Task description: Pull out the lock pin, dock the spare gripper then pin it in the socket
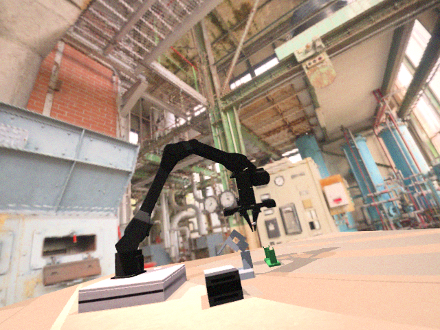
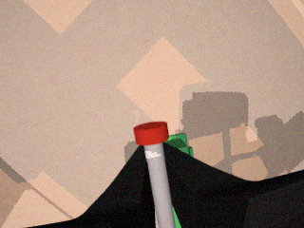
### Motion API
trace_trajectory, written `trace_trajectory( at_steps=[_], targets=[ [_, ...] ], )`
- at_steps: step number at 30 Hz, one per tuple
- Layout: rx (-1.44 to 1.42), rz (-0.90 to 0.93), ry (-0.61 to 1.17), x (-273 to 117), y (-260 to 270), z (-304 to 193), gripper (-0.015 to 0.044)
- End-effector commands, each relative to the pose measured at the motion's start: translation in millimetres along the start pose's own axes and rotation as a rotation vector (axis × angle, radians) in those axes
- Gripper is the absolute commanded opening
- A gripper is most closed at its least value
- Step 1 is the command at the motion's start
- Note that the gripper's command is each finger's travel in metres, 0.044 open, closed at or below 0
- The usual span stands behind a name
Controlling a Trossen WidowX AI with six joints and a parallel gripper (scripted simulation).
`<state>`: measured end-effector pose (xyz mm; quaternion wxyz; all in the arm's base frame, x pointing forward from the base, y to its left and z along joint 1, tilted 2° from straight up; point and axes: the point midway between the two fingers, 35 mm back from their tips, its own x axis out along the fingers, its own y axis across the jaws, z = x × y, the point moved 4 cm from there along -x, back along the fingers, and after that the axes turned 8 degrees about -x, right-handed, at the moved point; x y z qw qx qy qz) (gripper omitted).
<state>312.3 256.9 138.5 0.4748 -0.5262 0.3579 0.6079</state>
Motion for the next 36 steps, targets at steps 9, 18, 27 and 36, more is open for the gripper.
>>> trace_trajectory(
  at_steps=[9, 18, 27, 36],
  targets=[
    [0.016, 0.002, 0.005, 7, -29, 11, 0.0000],
    [0.015, -0.005, -0.002, 16, -29, 9, 0.0000],
    [0.013, -0.012, -0.005, 29, -29, 6, 0.0000],
    [0.012, -0.018, -0.007, 42, -28, 3, 0.0000]
  ],
)
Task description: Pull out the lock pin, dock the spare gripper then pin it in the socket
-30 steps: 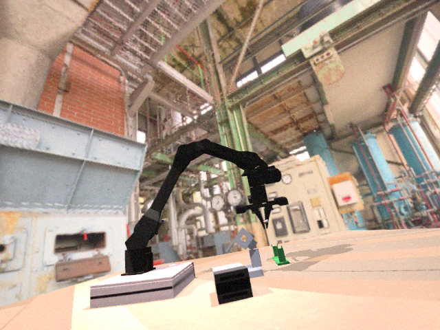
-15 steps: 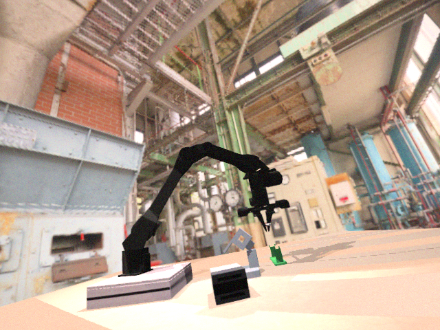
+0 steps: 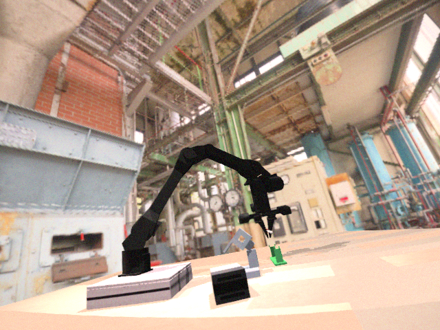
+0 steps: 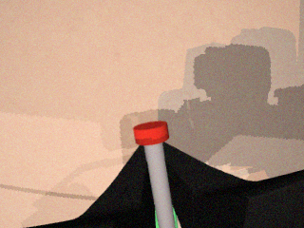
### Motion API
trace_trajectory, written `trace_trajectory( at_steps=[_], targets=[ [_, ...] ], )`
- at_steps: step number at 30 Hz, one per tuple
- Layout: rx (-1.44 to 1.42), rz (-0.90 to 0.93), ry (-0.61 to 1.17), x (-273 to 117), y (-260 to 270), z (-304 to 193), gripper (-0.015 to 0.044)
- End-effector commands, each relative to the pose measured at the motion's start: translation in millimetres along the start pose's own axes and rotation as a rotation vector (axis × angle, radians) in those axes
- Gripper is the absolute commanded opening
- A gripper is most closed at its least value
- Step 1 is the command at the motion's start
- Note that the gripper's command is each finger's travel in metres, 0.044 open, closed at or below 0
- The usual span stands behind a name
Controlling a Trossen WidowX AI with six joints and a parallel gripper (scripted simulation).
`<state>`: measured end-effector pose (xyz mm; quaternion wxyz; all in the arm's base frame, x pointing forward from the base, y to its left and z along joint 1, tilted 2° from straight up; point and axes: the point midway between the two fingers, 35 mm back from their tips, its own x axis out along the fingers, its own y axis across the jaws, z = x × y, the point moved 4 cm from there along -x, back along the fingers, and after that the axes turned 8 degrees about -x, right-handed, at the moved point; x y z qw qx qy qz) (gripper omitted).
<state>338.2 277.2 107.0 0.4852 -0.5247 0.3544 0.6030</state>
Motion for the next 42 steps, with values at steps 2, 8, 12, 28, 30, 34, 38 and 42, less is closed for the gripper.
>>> trace_trajectory(
  at_steps=[2, 8, 12, 28, 30, 34, 38, 42],
  targets=[
    [0.000, 0.001, 0.000, 10, 1, -2, 0.0000],
    [-0.001, -0.003, -0.001, 18, 1, -4, 0.0000],
    [-0.001, -0.006, -0.002, 24, 2, -6, 0.0000],
    [-0.003, -0.015, -0.006, 39, 3, -9, 0.0000],
    [-0.003, -0.015, -0.006, 39, 3, -9, 0.0000],
    [-0.003, -0.015, -0.006, 39, 3, -9, 0.0000],
    [-0.003, -0.015, -0.006, 39, 3, -9, 0.0000],
    [0.000, -0.015, -0.006, 38, 3, -9, 0.0105]
  ],
)
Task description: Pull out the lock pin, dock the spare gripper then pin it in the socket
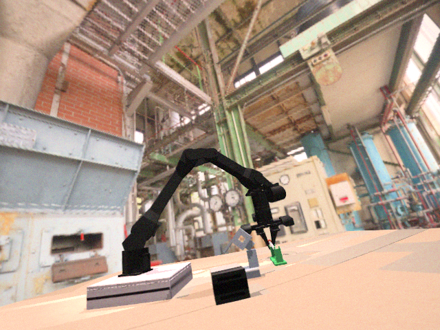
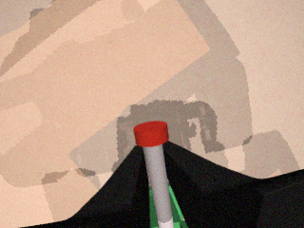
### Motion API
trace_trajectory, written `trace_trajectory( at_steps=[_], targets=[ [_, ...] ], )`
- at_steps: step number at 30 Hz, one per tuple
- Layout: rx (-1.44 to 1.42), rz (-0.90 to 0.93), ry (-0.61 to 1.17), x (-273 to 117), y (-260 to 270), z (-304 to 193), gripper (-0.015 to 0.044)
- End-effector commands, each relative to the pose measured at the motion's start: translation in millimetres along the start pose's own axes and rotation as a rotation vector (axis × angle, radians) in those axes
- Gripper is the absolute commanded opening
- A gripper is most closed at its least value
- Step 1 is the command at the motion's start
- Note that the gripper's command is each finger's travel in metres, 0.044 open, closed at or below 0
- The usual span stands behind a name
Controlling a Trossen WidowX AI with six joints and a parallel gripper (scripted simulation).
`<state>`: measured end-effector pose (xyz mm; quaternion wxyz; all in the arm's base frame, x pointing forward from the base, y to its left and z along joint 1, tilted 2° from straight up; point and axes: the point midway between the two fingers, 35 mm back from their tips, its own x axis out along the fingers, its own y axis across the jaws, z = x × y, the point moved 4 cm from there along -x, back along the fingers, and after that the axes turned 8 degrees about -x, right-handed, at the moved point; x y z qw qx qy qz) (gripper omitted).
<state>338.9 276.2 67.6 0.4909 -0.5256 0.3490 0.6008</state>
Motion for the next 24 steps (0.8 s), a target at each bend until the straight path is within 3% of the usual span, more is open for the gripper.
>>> trace_trajectory(
  at_steps=[1, 4, 24],
  targets=[
    [0.000, 0.000, 0.000, 0, 0, 0, 0.0131],
    [0.000, 0.000, 0.000, 0, 0, 0, 0.0200],
    [0.001, 0.016, 0.006, -32, -1, 7, 0.0200]
  ],
)
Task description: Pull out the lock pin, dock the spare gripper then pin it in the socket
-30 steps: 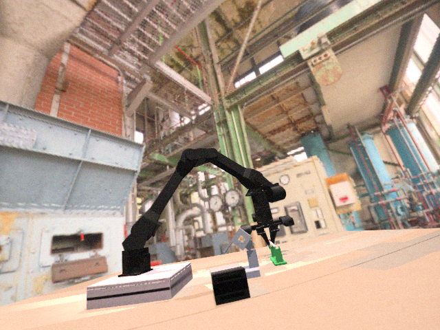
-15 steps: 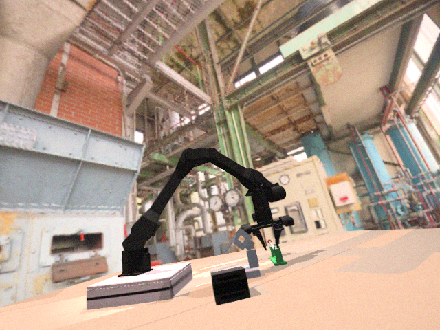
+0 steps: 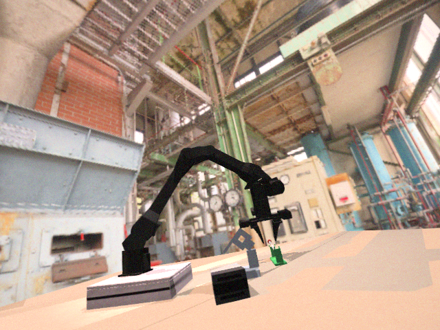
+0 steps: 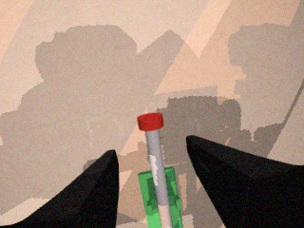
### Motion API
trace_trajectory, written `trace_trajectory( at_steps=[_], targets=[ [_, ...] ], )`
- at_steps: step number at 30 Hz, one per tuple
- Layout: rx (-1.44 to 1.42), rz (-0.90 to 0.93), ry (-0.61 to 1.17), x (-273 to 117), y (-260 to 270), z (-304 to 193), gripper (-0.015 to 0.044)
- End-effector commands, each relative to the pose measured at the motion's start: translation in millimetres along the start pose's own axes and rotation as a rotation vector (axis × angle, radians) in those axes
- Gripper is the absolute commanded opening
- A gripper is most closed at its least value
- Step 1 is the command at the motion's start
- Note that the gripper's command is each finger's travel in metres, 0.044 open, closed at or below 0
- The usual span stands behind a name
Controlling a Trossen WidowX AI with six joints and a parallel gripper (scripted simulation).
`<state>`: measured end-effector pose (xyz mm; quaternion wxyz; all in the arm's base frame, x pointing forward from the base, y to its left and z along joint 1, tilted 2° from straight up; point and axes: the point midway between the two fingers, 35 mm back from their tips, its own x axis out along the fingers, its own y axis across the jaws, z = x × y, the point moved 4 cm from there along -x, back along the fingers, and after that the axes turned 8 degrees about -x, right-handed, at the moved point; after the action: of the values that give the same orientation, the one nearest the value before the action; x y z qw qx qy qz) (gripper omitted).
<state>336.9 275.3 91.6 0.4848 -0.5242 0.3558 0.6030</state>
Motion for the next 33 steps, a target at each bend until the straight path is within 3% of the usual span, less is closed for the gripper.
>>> trace_trajectory(
  at_steps=[1, 20, 25, 31, 33],
  targets=[
    [0.000, -0.001, 0.000, -10, 0, 2, 0.0200],
    [0.000, 0.011, 0.004, -48, -2, 10, 0.0200],
    [0.000, 0.012, 0.004, -40, -2, 8, 0.0331],
    [0.001, 0.012, 0.078, -100, 2, -32, 0.0180],
    [0.001, 0.013, 0.089, -109, 4, -38, 0.0180]
  ],
)
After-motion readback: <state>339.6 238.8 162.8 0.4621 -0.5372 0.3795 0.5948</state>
